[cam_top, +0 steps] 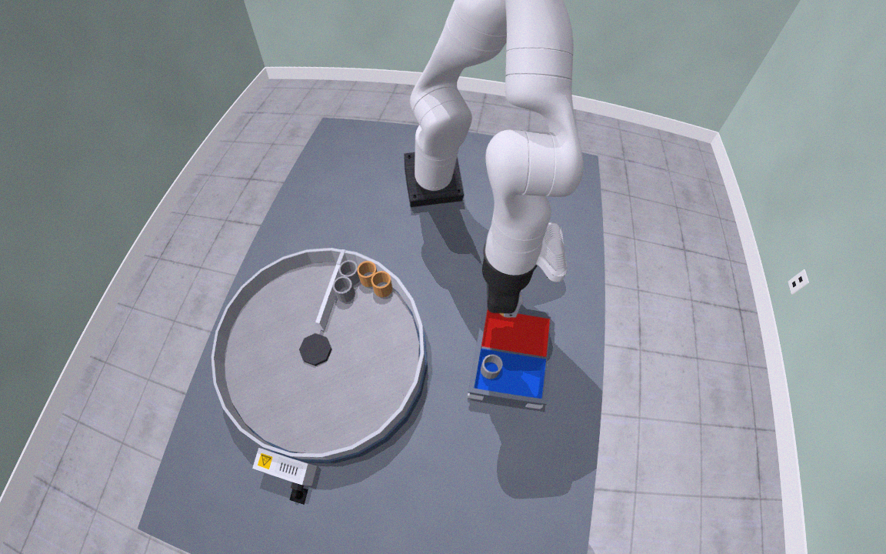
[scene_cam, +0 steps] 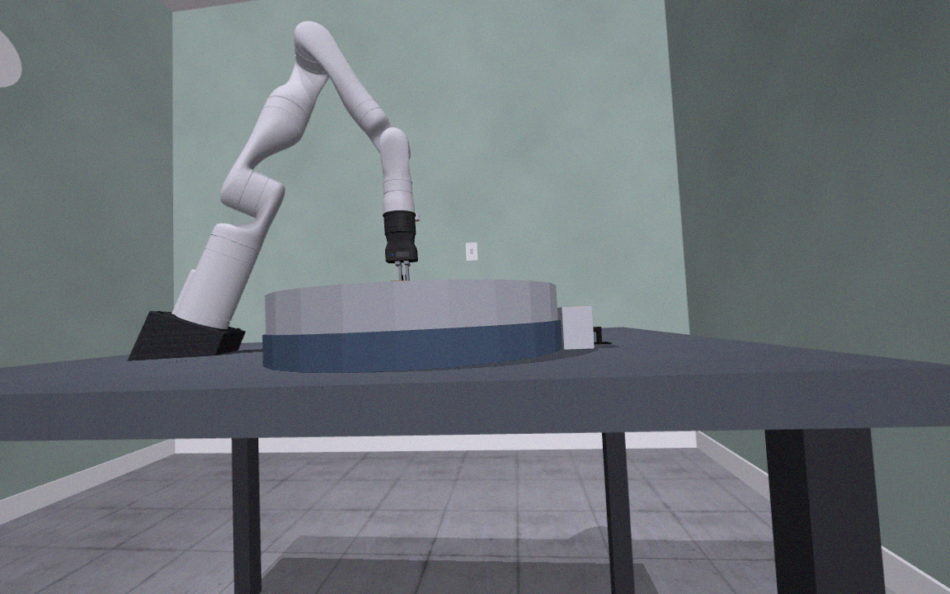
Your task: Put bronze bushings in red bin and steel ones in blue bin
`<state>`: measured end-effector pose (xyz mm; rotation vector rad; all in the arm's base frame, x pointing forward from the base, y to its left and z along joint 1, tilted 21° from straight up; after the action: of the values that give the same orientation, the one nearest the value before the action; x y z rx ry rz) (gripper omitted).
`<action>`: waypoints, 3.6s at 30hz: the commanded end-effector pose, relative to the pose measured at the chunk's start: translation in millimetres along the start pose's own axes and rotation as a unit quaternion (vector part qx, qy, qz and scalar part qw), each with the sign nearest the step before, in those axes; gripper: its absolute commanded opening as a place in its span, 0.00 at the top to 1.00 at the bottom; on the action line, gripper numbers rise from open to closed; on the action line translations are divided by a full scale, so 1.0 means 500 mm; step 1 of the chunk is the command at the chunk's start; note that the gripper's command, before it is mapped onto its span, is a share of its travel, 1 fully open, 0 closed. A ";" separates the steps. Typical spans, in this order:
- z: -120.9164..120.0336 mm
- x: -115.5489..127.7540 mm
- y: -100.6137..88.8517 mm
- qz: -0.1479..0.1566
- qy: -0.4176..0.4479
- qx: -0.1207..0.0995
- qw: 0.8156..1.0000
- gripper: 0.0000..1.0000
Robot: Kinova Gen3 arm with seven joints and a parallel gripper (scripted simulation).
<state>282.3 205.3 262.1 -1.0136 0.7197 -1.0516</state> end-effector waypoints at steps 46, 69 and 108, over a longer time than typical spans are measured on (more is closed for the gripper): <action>-0.003 0.015 0.121 0.003 0.015 -0.010 1.000 1.00; -0.003 0.014 0.140 0.003 0.015 -0.010 1.000 1.00; -0.004 0.014 0.181 0.003 0.015 -0.010 1.000 1.00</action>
<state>312.8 215.4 178.7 -1.0153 0.7537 -1.0487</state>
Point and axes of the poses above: the point where the finger pads meet when closed, its own y axis out along the fingers, its own z axis across the jaws, x = y × z, the point moved 4 cm from there along -y, back along the fingers, and after that the axes turned 8 degrees about -y, right-handed, at the moved point
